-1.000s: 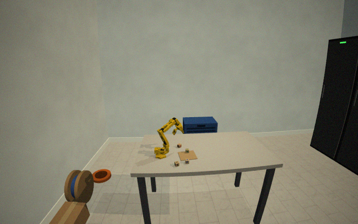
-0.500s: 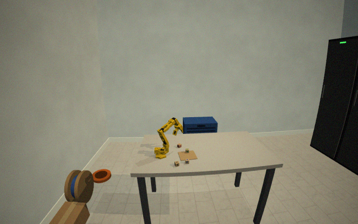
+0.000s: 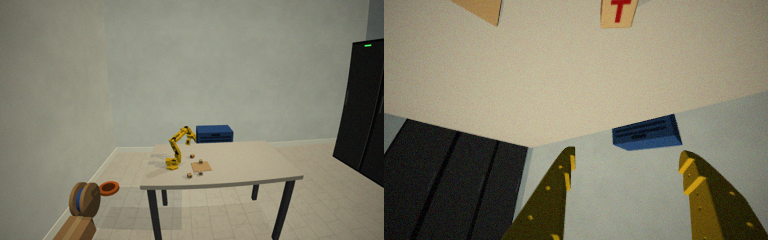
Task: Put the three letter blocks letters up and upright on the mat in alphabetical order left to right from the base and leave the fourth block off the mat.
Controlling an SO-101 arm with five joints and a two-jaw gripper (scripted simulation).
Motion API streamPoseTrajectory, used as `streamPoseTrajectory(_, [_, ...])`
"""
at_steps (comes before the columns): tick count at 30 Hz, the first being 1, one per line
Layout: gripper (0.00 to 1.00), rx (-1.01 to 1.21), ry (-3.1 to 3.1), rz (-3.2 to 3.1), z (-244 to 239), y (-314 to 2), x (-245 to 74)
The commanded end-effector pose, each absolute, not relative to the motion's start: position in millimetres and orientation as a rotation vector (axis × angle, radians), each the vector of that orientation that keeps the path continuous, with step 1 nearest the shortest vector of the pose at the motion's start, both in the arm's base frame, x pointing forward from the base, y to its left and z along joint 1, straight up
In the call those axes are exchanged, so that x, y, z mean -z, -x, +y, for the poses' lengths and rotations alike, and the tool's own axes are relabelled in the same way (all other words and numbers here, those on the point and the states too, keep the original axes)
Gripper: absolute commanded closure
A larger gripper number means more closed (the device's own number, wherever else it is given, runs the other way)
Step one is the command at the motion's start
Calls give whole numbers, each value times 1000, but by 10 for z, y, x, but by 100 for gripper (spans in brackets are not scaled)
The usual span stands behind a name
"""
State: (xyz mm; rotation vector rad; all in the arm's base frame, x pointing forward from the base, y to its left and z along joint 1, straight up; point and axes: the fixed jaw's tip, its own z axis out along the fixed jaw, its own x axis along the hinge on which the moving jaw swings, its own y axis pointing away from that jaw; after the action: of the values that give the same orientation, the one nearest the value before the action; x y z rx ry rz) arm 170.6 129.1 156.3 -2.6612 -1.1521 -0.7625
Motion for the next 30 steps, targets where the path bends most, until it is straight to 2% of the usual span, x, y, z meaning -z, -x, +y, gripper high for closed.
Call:
streamPoseTrajectory(1, [65, 892, 2591, -1149, 1328, -1722, -1745])
streamPoseTrajectory(10, [65, 812, 2628, -1166, 1347, -1746, -1630])
streamPoseTrajectory(17, [65, 556, 2730, -1211, 1378, -1783, -1265])
streamPoseTrajectory(19, [65, 556, 2730, -1211, 1378, -1783, -1265])
streamPoseTrajectory(25, [65, 317, 2804, -1244, 1369, -1772, -937])
streamPoseTrajectory(30, [65, 212, 2830, -1255, 1354, -1754, -799])
